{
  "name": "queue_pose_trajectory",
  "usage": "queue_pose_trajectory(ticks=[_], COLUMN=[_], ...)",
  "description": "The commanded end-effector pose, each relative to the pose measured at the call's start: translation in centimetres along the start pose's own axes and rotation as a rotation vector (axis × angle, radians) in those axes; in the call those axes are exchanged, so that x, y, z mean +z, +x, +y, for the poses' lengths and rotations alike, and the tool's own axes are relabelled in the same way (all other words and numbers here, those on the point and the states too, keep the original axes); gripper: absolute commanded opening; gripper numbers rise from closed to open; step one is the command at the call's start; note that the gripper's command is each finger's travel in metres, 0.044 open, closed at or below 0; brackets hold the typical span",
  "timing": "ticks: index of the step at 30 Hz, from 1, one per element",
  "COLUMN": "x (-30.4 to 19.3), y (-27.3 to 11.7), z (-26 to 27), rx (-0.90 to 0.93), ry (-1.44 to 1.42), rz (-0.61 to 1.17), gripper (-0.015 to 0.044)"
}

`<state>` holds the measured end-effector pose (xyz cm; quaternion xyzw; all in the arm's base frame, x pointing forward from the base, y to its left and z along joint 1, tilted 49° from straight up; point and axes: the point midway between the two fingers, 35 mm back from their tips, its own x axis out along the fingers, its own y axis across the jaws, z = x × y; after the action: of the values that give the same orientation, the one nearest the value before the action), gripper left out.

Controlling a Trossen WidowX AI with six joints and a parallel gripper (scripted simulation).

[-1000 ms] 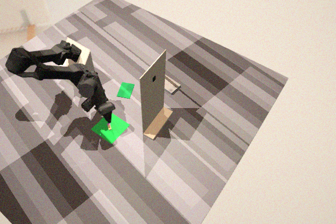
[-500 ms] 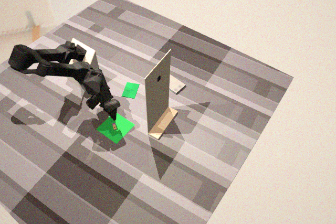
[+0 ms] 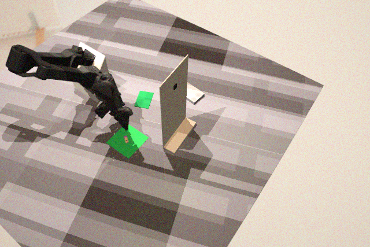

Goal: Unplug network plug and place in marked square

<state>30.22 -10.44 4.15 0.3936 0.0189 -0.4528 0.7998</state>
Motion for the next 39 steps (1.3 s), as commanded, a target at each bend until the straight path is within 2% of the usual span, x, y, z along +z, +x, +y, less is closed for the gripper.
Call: queue_pose_trajectory(ticks=[1,39], x=[0.0,0.2], y=[-0.3,-4.0], z=[0.6,2.7], rx=[0.008,0.012], ry=[0.010,0.008], rz=[-0.003,-0.005], gripper=[0.0156,0.0156])
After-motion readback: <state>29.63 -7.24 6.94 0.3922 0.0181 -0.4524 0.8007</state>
